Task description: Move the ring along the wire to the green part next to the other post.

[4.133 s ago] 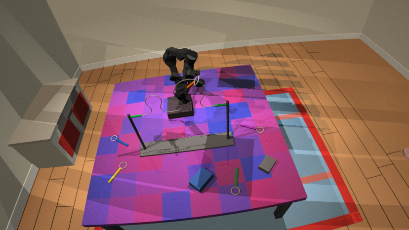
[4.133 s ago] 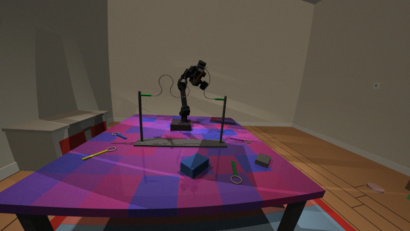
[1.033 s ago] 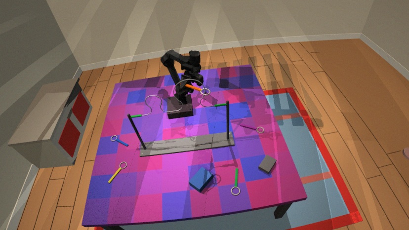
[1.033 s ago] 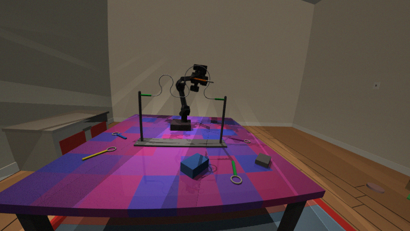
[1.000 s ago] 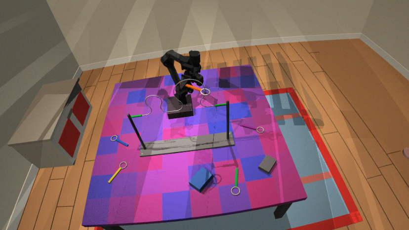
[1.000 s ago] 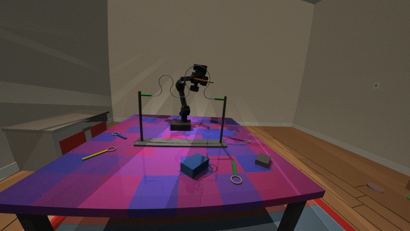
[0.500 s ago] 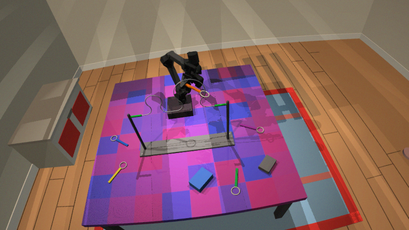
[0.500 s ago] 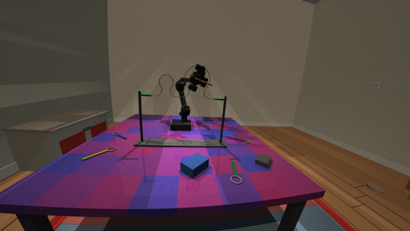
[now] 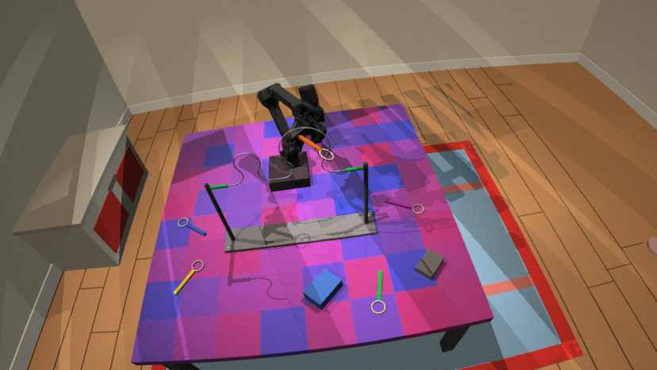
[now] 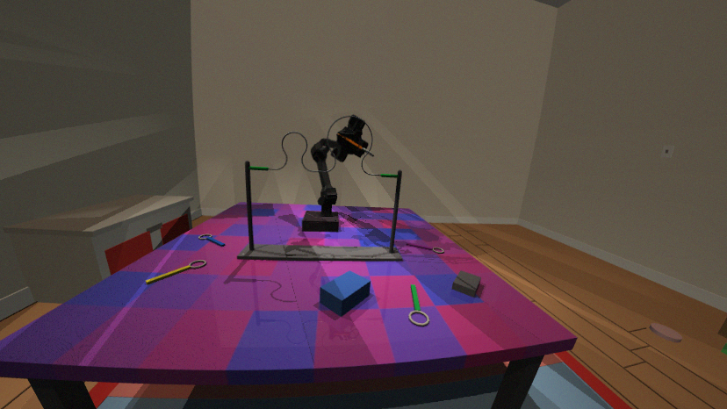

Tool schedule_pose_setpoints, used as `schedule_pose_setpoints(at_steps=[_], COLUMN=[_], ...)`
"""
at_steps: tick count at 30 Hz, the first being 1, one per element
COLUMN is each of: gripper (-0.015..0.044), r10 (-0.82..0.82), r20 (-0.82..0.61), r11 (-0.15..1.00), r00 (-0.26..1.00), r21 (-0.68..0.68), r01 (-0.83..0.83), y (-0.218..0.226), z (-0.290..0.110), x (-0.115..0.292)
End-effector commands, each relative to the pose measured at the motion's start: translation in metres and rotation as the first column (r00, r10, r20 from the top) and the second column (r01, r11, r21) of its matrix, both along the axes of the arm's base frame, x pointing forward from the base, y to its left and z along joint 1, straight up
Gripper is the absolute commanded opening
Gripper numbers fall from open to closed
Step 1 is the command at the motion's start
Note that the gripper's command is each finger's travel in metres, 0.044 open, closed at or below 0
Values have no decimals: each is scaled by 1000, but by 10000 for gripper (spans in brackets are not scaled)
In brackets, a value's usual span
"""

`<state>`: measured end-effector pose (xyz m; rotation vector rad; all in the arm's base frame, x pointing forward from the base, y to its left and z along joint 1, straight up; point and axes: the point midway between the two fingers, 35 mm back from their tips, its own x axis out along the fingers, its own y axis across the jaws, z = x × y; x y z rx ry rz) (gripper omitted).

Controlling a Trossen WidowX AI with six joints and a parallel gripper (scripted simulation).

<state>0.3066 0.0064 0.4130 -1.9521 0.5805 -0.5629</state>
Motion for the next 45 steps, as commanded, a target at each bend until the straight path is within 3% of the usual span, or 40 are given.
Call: schedule_pose_setpoints(at_steps=[1,18,32,45], gripper=[-150,-150,-150,-150], r10=[4,4,3,-12], r20=[-9,0,40,89], r11=[999,1000,969,848], r00=[1000,1000,999,996], r21=[-38,6,247,529], r01=[-4,-4,-13,-37], y=[0,-12,-28,-32], z=[-2,-19,-56,-103], x=[0,-1,-3,-3])
